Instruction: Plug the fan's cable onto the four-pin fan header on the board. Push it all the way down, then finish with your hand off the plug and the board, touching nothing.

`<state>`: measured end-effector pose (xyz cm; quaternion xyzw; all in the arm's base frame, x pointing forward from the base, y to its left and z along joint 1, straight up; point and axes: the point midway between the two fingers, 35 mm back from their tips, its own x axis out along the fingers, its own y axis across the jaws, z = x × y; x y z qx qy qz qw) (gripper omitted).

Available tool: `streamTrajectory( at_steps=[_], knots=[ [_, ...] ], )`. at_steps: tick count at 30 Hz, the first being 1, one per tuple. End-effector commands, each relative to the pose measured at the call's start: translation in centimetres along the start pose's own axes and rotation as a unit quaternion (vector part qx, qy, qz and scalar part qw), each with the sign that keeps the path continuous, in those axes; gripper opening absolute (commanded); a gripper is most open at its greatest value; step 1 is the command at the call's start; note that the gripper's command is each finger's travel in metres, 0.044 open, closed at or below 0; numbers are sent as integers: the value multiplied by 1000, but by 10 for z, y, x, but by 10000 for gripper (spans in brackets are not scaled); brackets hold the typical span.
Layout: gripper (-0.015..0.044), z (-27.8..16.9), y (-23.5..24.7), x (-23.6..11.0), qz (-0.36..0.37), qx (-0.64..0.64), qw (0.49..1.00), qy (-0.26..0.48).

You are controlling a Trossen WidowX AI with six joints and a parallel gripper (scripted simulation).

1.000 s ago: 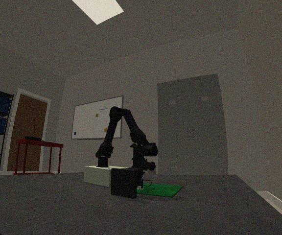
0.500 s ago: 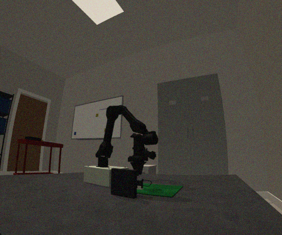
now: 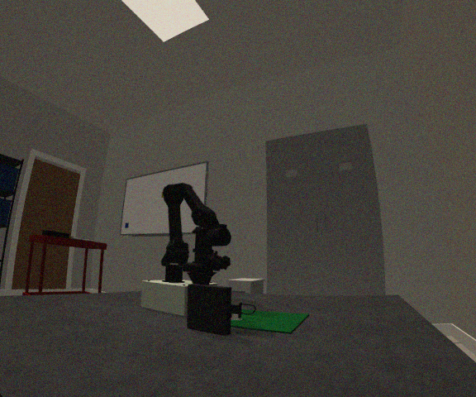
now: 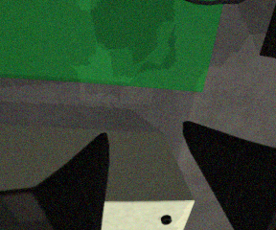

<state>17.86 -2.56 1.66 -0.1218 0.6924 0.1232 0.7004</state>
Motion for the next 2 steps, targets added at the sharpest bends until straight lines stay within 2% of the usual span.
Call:
streamTrajectory(
  at_steps=[1,2],
  knots=[
    [260,-4,0,0,-4,-3,1000,-2],
    [260,-4,0,0,-4,-3,1000,-2]
  ],
)
